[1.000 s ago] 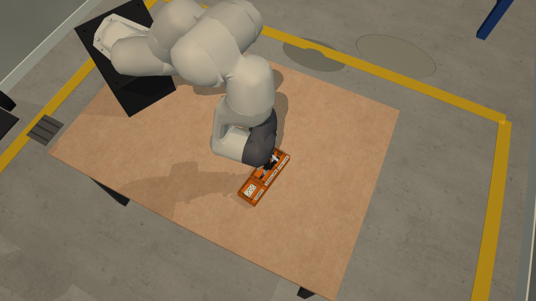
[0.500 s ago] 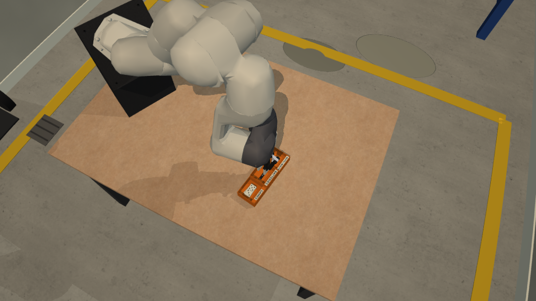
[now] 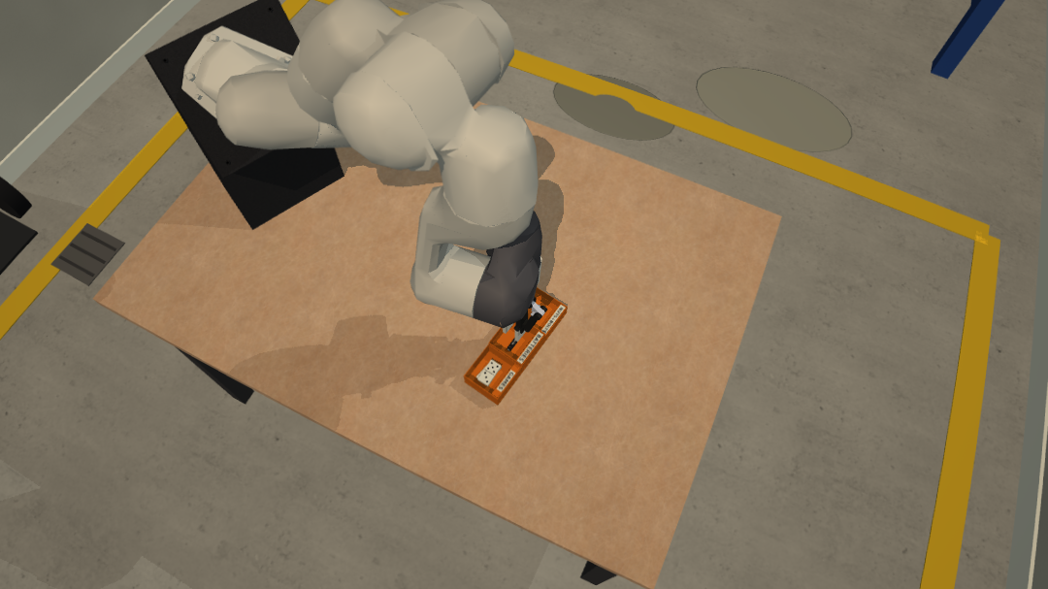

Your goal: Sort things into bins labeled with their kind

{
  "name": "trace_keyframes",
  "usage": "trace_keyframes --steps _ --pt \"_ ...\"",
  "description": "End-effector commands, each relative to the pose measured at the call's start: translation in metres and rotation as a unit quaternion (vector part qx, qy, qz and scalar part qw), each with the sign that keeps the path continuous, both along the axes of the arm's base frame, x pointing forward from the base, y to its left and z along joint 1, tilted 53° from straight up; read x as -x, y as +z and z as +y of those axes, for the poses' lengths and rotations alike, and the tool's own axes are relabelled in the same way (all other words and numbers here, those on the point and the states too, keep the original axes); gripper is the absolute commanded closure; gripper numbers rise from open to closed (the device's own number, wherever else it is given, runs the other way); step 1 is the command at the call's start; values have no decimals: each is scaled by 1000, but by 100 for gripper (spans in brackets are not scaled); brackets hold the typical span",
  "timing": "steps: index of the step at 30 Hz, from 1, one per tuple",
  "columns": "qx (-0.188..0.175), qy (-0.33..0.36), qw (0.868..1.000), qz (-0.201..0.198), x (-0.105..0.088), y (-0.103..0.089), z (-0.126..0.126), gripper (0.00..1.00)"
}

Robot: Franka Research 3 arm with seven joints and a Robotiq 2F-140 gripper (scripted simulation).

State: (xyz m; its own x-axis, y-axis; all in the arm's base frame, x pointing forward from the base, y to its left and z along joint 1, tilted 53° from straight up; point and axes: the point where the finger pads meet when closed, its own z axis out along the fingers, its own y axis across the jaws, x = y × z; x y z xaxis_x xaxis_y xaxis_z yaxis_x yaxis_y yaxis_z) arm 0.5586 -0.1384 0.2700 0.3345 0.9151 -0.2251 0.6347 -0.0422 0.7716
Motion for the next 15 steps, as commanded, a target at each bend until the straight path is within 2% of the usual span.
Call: trace_keyframes --steps 1,3,4,7,15 --pt "0 0 1000 0 0 0 2 85" --pt "0 0 1000 0 0 0 2 85" --pt "17 15 1000 10 3 -7 6 81" --pt "69 60 995 40 13 -26 19 81" --pt "155 141 973 100 38 -78 52 81"
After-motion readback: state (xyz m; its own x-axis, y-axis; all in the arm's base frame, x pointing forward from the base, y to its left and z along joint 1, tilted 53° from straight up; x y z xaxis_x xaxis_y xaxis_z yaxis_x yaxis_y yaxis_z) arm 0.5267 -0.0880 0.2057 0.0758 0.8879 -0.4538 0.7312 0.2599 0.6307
